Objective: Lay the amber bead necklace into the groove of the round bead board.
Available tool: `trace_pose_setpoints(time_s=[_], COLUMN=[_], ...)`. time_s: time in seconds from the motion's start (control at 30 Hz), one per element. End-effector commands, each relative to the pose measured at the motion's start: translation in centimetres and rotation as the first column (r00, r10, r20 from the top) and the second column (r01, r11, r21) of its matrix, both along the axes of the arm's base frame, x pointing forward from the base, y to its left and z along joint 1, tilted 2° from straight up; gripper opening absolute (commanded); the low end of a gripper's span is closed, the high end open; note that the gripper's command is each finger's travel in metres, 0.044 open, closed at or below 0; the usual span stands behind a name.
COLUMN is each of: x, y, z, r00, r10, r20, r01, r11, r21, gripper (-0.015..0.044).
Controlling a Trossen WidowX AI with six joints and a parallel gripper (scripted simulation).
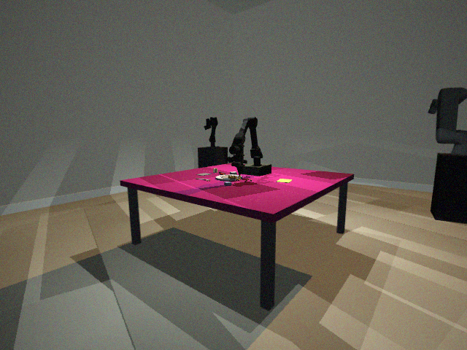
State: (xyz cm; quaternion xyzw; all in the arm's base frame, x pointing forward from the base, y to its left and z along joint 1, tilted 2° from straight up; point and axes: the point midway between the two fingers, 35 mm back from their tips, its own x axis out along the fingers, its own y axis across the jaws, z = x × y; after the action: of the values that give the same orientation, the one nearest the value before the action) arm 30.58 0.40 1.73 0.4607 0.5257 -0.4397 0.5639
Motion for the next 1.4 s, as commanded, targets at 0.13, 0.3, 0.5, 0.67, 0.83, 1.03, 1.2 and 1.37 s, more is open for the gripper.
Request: trace_pose_setpoints(time_s=[0.13,0.3,0.5,0.67,0.83,1.03,1.2,1.37], x=[-0.2,-0.6,-1.2,-1.4,-1.4,-1.3,-1.3,-1.2], y=[-1.5,-3.1,-5.0,-5.8,-5.8,-5.8,-5.8,-5.8], z=[0.4,0.4,0.4,0.4,-0.3,-1.3,-1.9,-1.6], r00=[1.000,1.000,1.000,1.000,1.000,1.000,1.000,1.000], r10=[-0.007,-0.007,-0.007,-0.007,-0.007,-0.007,-0.007,-0.013], r20=[0.002,0.002,0.001,0.001,0.001,0.001,0.001,0.007], r01=[0.007,0.007,0.007,0.007,0.007,0.007,0.007,0.013], r11=[1.000,1.000,1.000,1.000,1.000,1.000,1.000,1.000], r21=[-0.003,-0.005,-0.006,-0.007,-0.007,-0.007,-0.007,-0.009], gripper=[0.0000,0.0000,0.0000,0.0000,0.0000,0.0000,0.0000,0.0053])
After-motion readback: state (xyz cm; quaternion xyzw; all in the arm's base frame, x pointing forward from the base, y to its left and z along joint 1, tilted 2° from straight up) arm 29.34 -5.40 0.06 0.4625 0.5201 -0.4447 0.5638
